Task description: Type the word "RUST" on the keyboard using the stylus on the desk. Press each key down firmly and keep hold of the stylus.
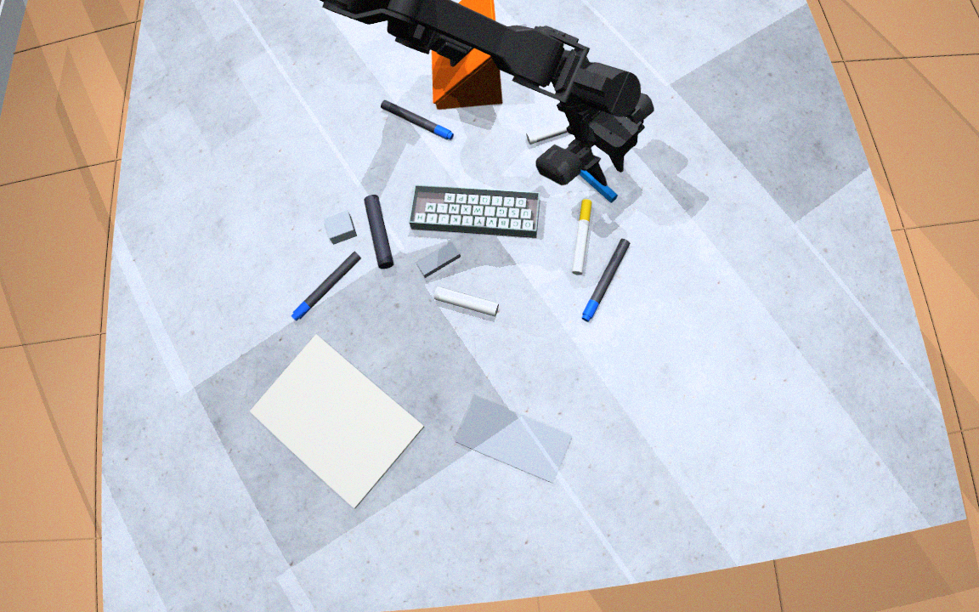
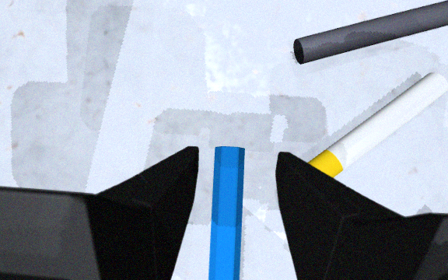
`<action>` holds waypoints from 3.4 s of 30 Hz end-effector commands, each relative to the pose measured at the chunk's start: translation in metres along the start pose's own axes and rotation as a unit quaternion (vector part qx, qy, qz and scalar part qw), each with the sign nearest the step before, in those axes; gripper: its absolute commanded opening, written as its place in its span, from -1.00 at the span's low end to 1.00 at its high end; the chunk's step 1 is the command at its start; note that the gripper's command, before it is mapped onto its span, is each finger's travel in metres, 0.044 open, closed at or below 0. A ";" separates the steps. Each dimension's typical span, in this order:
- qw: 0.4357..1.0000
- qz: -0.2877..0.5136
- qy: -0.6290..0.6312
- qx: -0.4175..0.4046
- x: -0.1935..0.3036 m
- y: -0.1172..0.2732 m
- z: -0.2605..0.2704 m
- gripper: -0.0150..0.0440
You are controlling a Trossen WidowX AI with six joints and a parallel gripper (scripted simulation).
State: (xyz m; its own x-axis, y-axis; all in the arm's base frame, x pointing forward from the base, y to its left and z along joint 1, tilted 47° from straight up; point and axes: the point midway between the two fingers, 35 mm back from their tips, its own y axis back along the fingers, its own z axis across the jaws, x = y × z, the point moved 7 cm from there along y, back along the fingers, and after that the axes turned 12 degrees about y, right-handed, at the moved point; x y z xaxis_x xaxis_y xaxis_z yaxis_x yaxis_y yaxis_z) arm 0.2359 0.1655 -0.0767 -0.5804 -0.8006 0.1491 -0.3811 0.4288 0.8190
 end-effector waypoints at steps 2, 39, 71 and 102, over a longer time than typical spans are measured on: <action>1.000 -0.001 0.007 -0.002 0.002 -0.003 0.003 0.02; 1.000 -0.001 0.007 -0.001 0.014 -0.023 0.005 0.02; 1.000 0.000 0.007 -0.001 0.023 -0.039 0.006 0.02; 1.000 0.000 0.007 -0.001 0.031 -0.052 0.007 0.02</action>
State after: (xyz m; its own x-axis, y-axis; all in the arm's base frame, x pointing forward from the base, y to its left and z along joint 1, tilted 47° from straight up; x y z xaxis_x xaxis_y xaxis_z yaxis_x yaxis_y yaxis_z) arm 0.2336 0.1225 -0.1176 -0.5736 -0.8048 0.1524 -0.3831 0.4281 0.8185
